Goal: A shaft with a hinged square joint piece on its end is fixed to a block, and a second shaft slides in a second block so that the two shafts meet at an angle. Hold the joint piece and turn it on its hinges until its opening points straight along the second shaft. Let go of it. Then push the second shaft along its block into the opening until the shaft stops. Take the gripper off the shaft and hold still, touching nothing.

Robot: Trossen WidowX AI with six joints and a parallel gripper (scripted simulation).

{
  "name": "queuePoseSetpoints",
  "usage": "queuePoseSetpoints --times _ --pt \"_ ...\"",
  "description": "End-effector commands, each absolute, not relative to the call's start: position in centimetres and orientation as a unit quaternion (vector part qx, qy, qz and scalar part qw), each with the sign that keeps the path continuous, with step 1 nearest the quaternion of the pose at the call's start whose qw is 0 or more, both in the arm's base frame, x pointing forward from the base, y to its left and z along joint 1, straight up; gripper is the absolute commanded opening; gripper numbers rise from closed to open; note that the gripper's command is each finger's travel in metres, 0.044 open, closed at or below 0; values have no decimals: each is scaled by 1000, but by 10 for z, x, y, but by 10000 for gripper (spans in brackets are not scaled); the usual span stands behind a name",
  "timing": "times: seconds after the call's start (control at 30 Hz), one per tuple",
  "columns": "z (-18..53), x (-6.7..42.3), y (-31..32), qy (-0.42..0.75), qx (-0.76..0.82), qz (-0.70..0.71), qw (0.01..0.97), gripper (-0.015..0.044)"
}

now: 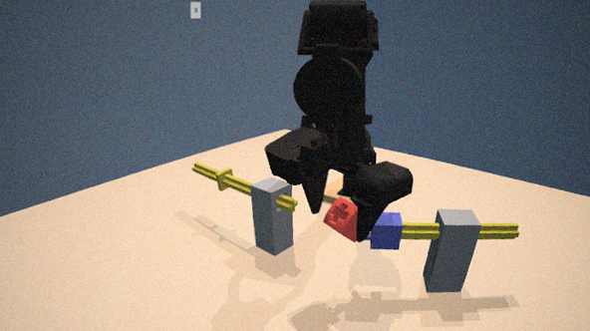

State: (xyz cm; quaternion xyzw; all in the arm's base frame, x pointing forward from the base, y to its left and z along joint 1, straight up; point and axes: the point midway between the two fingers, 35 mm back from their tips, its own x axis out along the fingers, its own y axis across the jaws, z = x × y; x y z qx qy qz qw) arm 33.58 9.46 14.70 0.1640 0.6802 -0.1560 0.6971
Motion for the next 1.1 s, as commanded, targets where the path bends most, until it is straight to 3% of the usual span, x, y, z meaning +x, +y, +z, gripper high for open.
queuePoseSetpoints --times 0.0,0.73,1.07 --pt "147 326 98 679 168 -156 698 440" --pt "117 327 99 679 168 -156 698 440" --pt "117 327 99 679 168 -156 698 182"
